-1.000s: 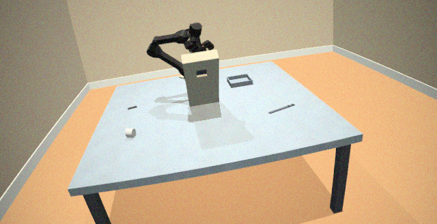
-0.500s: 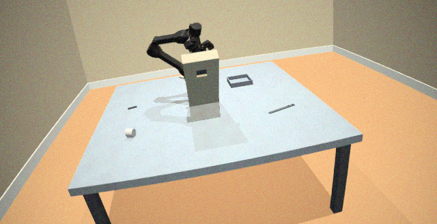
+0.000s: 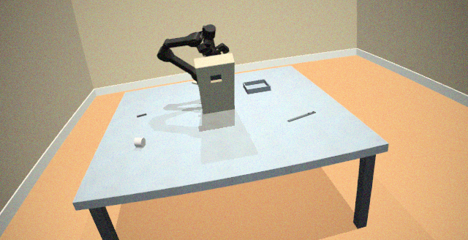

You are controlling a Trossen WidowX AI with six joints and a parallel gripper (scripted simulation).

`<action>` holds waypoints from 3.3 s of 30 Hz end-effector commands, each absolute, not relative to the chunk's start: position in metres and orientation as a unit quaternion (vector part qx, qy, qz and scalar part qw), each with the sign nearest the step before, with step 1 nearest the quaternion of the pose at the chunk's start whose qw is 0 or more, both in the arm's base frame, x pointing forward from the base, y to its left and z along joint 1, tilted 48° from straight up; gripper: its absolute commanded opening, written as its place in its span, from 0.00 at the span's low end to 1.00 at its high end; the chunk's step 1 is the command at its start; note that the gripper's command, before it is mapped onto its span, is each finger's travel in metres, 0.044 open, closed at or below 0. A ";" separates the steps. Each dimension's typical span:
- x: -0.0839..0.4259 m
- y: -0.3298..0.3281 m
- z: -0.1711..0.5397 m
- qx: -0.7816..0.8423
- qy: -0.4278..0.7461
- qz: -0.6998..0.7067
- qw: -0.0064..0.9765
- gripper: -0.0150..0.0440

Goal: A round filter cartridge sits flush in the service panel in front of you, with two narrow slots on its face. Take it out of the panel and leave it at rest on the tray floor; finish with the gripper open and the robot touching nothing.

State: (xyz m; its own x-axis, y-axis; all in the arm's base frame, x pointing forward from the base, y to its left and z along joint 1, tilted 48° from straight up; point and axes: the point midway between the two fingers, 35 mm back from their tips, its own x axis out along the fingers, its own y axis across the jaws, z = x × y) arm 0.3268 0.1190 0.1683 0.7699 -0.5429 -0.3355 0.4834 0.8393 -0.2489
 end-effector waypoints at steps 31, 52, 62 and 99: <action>0.326 0.118 0.167 -0.076 0.202 -0.274 0.937 0.43; 0.335 0.113 0.164 -0.077 0.203 -0.272 0.937 0.43; 0.338 0.111 0.163 -0.077 0.203 -0.272 0.937 0.43; 0.347 0.104 0.159 -0.077 0.203 -0.272 0.938 0.43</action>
